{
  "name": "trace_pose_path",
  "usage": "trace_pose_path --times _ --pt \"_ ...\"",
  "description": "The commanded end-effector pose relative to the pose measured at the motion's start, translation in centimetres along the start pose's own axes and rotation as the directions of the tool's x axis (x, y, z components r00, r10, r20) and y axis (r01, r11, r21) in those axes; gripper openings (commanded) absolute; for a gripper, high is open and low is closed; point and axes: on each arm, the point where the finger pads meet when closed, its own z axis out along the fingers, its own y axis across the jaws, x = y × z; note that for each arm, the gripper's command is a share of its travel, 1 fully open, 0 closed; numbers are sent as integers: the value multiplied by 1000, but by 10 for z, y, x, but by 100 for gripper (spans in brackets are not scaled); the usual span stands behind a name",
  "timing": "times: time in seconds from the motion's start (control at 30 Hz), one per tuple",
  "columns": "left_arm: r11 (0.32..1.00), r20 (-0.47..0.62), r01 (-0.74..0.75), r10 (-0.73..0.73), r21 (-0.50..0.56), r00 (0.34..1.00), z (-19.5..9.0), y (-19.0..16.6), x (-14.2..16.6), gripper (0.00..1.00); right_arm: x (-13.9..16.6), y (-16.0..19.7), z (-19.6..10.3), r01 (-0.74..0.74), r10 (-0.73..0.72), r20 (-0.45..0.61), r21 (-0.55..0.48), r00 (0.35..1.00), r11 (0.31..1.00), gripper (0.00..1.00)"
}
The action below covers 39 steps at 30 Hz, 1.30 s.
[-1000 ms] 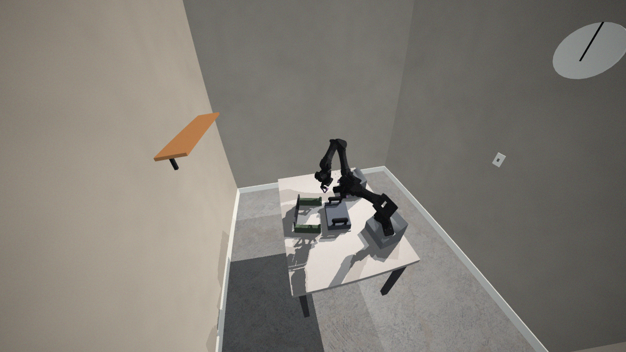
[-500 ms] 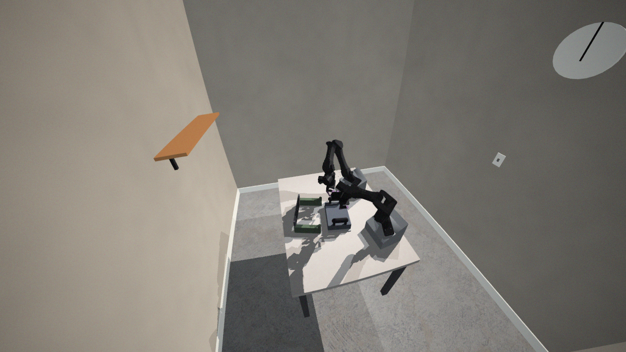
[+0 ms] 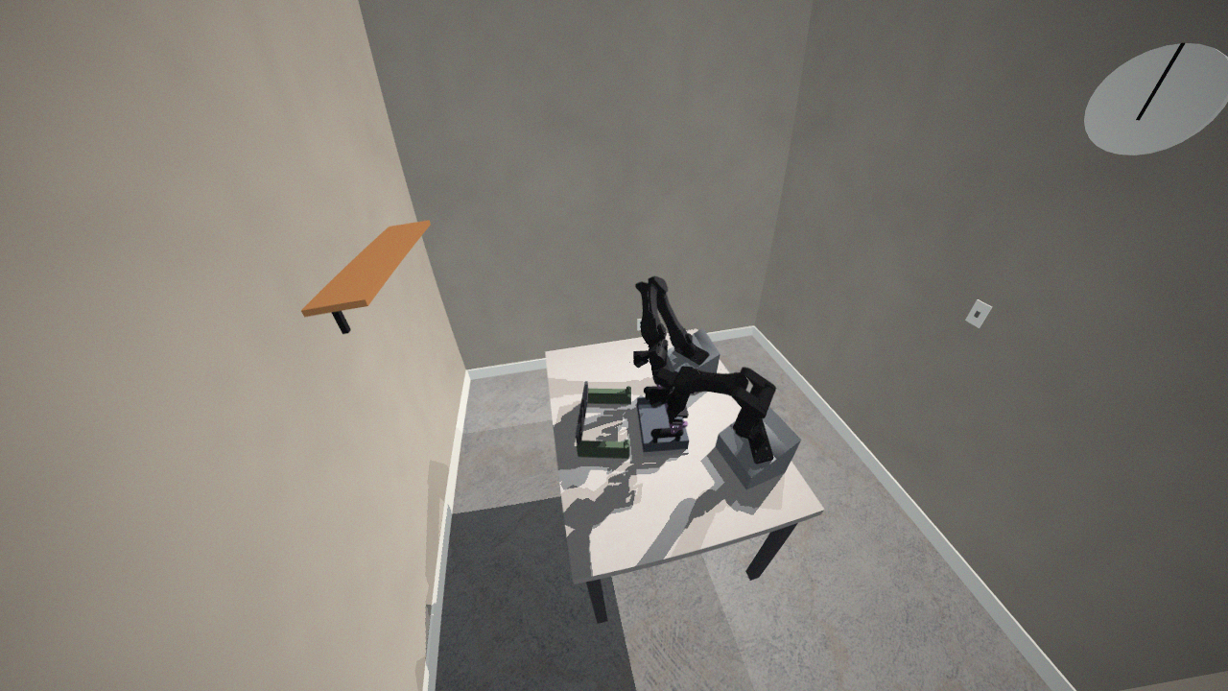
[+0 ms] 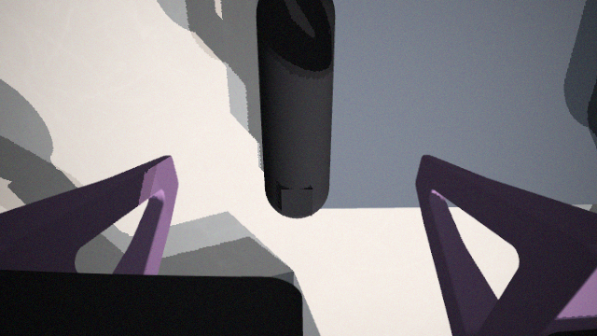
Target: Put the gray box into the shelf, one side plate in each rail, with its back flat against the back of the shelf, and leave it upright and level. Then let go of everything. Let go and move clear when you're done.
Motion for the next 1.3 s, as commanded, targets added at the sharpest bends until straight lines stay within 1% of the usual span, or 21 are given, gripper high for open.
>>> trace_pose_path --times 0.0,0.03,0.07,0.1,0.13,0.33,0.5,0.53,0.6,0.63,0.9,0.93,1.0,1.1,1.2,1.23,1.27 --pt "1000 44 15 -16 14 999 -13 1 -15 100 -8 1 -9 -11 11 28 -6 1000 1000 100" --pt "1000 44 15 -16 14 999 -13 1 -15 100 -8 1 -9 -11 11 28 -6 1000 1000 100" --pt "1000 33 27 -28 8 999 -8 0 -12 100 -1 0 -3 10 -10 13 13 1000 1000 100" --pt "999 39 32 -32 12 999 -10 0 -14 100 4 2 14 18 -18 -4 5 1000 1000 100" --pt "1000 -2 -7 7 2 1000 13 -3 0 100 2 5 15 16 -16 -1 -4 1000 1000 100" --pt "1000 22 6 -7 19 1000 23 -4 -6 100 1 5 29 13 -13 3 -14 1000 1000 100" --pt "1000 15 2 -3 16 1000 38 -4 -4 100 1 6 43 13 -13 4 -18 1000 1000 100" --pt "1000 14 11 -11 6 1000 33 0 -5 100 0 -2 41 13 -13 11 17 1000 1000 100" --pt "1000 14 11 -11 6 1000 33 0 -5 100 0 -2 41 13 -13 11 17 1000 1000 100" --pt "1000 17 4 -4 17 1000 43 -4 -4 100 0 6 46 10 -9 6 -26 1000 1000 100" --pt "1000 23 8 -9 19 1000 63 -3 -5 100 2 5 69 16 -16 1 -17 1000 1000 100" --pt "1000 20 7 -8 18 1000 67 -3 -5 100 -3 3 60 10 -10 16 -3 1000 1000 100" --pt "999 55 21 -22 34 998 49 -6 -19 100 -12 16 48 -3 5 38 -55 999 999 100" --pt "999 64 22 -25 39 998 48 -7 -21 100 -4 7 54 14 -13 24 -26 1000 1000 100" --pt "999 64 22 -25 39 998 48 -7 -21 100 -3 5 57 8 -8 21 -16 1000 1000 100" --pt "999 64 22 -25 40 998 47 -8 -21 16 -3 7 56 13 -12 24 -27 1000 1000 100" --pt "999 64 22 -25 40 998 47 -8 -21 16 -3 7 56 13 -12 24 -27 1000 1000 100"
